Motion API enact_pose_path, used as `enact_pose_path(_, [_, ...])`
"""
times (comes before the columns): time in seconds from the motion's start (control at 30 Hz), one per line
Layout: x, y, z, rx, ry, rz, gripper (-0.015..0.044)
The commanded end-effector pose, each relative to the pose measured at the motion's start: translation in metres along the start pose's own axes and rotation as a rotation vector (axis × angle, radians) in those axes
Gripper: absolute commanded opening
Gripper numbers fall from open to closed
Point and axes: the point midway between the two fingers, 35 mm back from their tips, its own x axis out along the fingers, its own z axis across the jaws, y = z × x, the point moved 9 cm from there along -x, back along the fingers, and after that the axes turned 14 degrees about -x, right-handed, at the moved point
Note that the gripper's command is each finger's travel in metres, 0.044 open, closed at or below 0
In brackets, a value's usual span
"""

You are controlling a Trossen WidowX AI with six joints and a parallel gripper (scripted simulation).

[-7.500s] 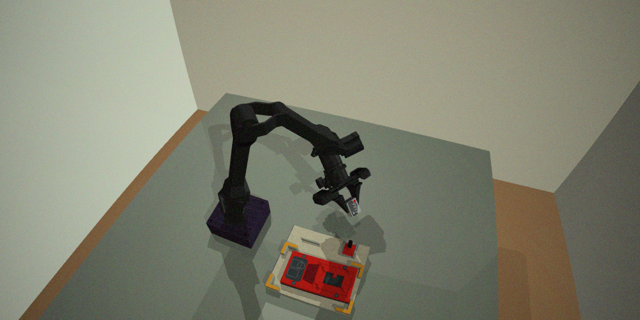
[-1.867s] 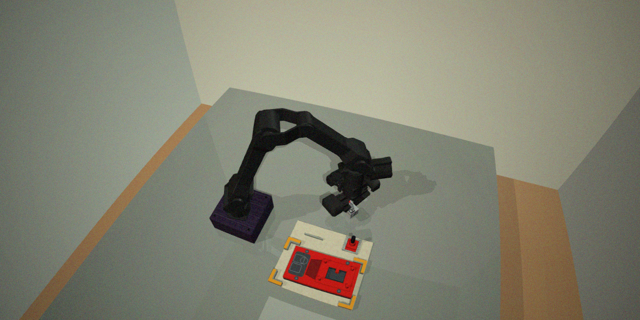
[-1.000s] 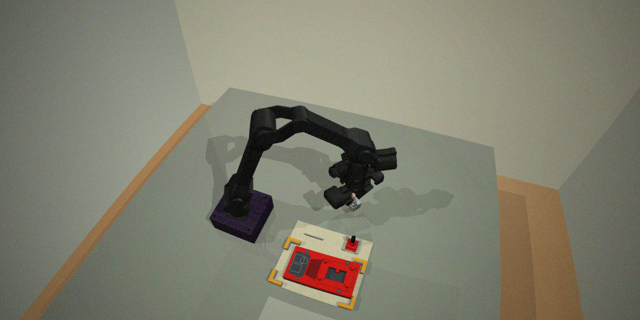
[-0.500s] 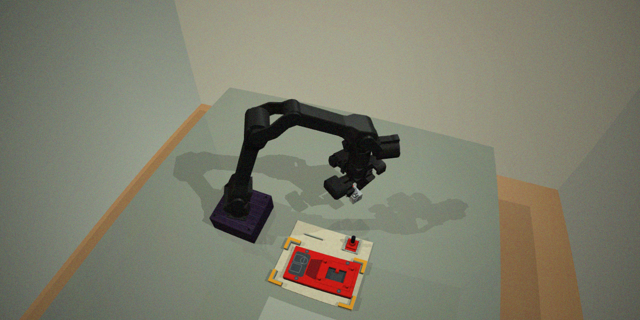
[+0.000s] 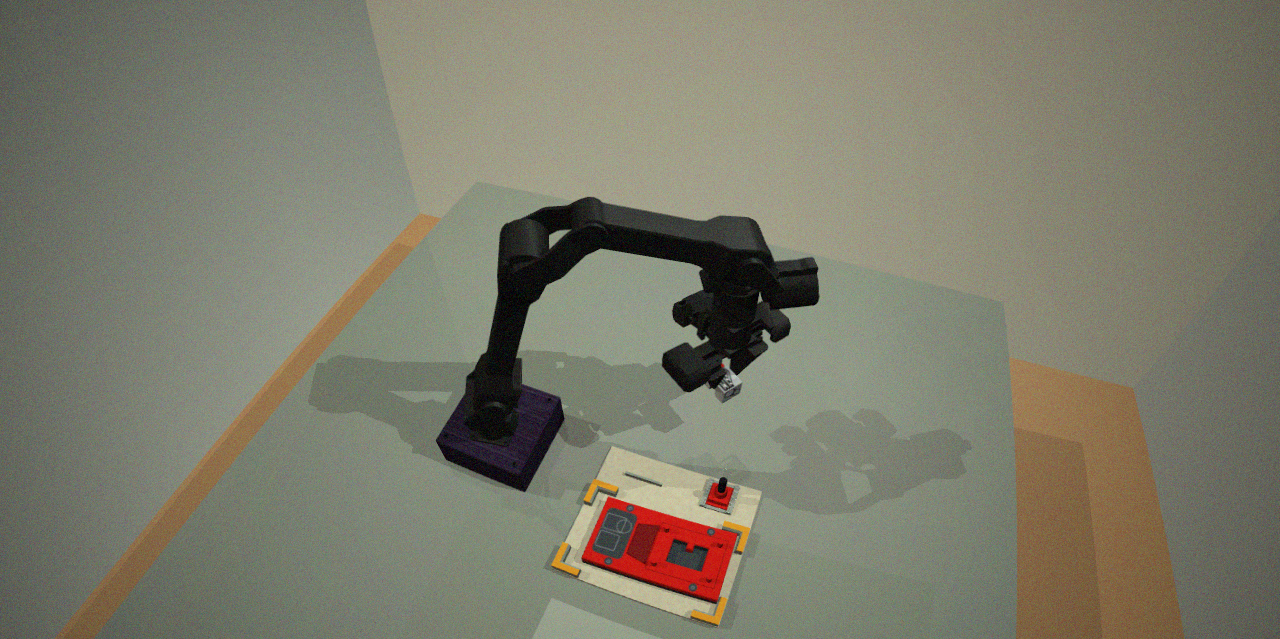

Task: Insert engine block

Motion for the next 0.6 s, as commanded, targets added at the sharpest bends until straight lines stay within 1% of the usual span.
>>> enact_pose_path(0.0, [-0.001, 0.006, 0.007, 0.083, 0.010, 0.002, 0.0000])
enact_pose_path(0.57, [0.016, 0.042, 0.046, 0.621, 0.009, 0.001, 0.0000])
